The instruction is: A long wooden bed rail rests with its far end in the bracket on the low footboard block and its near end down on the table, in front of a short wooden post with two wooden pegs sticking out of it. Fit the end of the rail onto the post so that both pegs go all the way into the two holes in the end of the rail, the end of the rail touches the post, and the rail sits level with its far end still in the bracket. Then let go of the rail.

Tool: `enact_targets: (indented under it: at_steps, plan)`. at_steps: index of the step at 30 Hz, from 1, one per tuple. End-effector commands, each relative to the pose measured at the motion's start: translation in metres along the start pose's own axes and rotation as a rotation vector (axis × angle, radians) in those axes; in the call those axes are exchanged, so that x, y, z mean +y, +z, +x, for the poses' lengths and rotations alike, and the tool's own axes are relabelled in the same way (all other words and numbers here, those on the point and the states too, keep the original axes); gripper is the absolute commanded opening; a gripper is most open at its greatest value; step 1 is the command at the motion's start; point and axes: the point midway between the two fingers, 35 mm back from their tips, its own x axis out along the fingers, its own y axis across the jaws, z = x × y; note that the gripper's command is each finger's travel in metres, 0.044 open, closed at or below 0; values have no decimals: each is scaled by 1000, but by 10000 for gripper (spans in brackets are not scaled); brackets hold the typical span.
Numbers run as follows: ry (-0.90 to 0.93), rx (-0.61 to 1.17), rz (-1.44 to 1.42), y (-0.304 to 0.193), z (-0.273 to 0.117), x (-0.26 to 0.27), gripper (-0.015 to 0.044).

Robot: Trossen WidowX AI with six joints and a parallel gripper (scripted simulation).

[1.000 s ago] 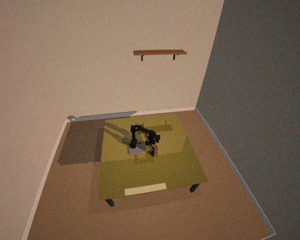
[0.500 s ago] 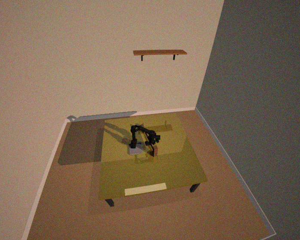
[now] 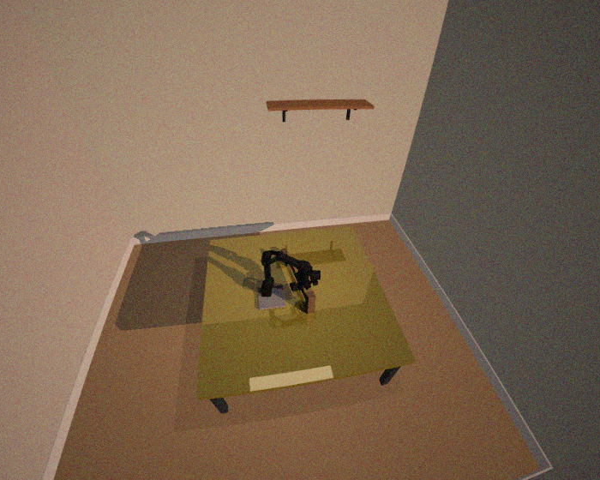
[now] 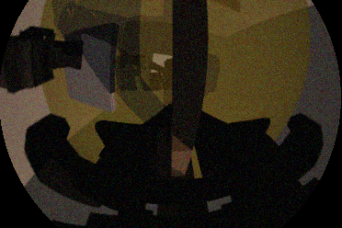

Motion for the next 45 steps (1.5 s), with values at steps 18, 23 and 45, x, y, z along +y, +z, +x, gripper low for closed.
enact_targets:
  at_steps: [18, 23, 45]
  plan:
    - [-7, 13, -1, -4, -2, -2, 0]
    - [-7, 13, -1, -4, -1, -2, 0]
    - [-7, 13, -1, -5, 1, -2, 0]
